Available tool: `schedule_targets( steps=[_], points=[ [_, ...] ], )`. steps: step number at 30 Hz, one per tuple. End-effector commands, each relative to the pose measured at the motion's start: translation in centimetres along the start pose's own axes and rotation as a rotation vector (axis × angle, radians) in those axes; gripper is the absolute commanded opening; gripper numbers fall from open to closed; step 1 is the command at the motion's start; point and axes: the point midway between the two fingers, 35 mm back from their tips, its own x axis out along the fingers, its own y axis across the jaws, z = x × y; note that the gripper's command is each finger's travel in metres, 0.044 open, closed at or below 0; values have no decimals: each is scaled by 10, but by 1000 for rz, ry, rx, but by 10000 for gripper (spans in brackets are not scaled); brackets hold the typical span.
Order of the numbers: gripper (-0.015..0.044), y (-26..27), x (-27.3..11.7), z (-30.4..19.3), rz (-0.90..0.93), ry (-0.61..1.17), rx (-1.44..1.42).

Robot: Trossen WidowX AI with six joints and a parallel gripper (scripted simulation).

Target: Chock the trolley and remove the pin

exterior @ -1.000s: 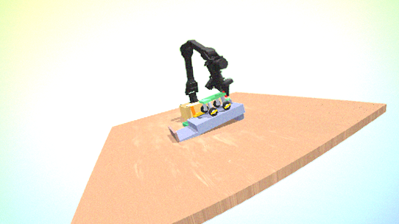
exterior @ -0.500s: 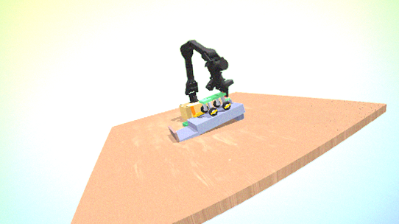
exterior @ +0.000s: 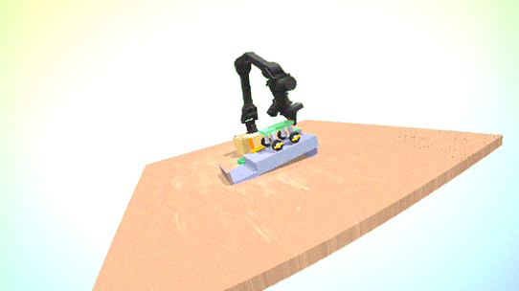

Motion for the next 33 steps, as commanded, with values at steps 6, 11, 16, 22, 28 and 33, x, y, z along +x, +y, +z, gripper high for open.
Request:
schedule_targets(
  steps=[6, 11, 16, 22, 28, 33],
  points=[
    [0, 0, -8, -1, 6, 2, -3],
    [0, 0, -11, -1, 6, 2, -3],
    [0, 0, -14, -1, 6, 2, -3],
    [0, 0, -17, -2, 6, 2, -3],
    [0, 0, -21, -2, 6, 2, -3],
    [0, 0, -23, -2, 6, 1, -3]
  ],
)
